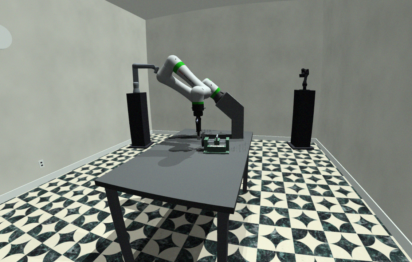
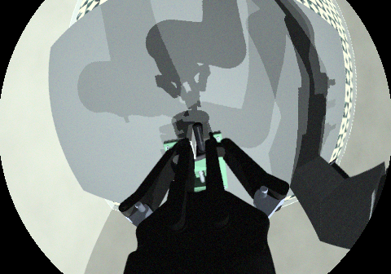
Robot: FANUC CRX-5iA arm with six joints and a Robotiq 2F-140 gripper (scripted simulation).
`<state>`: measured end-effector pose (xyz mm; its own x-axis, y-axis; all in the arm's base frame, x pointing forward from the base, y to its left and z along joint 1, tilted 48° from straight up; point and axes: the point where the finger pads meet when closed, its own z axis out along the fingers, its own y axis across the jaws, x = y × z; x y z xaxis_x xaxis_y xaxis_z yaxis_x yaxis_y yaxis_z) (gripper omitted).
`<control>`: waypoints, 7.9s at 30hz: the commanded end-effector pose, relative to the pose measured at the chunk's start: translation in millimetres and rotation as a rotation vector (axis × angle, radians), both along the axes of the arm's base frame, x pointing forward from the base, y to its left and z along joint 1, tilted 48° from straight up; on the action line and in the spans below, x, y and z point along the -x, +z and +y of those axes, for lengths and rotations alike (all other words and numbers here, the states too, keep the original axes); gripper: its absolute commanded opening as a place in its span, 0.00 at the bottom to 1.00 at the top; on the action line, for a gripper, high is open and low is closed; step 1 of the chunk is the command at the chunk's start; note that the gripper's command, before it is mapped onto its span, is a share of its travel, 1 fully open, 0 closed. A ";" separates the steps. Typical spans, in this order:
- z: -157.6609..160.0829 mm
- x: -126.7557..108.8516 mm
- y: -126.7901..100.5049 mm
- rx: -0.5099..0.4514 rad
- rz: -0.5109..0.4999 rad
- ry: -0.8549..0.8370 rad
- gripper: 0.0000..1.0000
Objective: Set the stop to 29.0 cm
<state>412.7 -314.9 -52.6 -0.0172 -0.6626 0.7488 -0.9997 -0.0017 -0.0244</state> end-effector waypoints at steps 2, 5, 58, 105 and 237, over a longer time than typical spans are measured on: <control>3.3 -10.4 3.0 0.000 0.000 0.000 0.04; 4.0 -17.4 3.7 0.000 0.000 0.000 0.04; -42.9 -5.1 -38.0 0.000 0.000 0.000 0.04; 3.9 -16.0 3.6 0.000 0.000 0.000 0.04; -45.0 -17.5 -39.7 0.000 0.000 0.000 0.04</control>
